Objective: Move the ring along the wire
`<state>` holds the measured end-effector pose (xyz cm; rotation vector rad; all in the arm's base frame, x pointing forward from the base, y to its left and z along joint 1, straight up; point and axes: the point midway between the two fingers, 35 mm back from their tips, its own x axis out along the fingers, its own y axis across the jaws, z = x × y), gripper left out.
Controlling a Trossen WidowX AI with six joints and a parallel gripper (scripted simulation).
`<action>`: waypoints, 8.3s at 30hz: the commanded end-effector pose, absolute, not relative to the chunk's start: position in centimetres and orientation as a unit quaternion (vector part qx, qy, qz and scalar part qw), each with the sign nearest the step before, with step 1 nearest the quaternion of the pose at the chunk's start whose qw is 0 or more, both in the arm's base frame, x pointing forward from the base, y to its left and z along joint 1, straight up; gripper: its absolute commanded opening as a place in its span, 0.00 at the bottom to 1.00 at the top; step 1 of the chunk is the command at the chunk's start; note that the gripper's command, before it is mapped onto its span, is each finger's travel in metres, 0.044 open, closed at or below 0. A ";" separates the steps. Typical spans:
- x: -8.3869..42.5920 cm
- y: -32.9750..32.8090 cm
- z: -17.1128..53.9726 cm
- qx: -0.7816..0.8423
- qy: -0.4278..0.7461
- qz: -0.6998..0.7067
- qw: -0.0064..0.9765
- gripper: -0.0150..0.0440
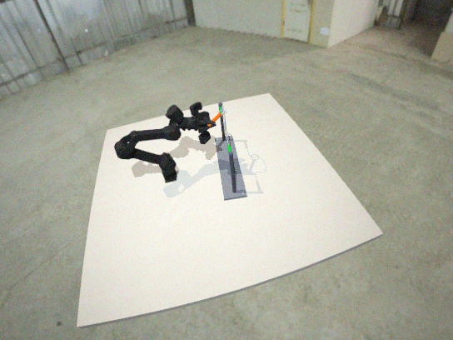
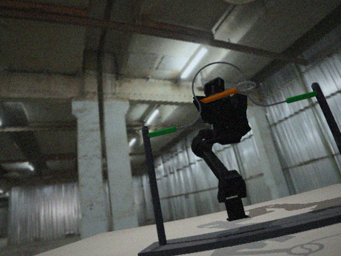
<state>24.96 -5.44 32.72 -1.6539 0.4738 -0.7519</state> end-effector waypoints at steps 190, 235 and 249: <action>25.7 15.3 14.8 0.018 0.258 -0.120 0.958 0.53; 20.5 16.4 17.9 0.015 0.257 -0.118 0.959 0.93; 20.5 16.4 17.9 0.015 0.257 -0.118 0.959 1.00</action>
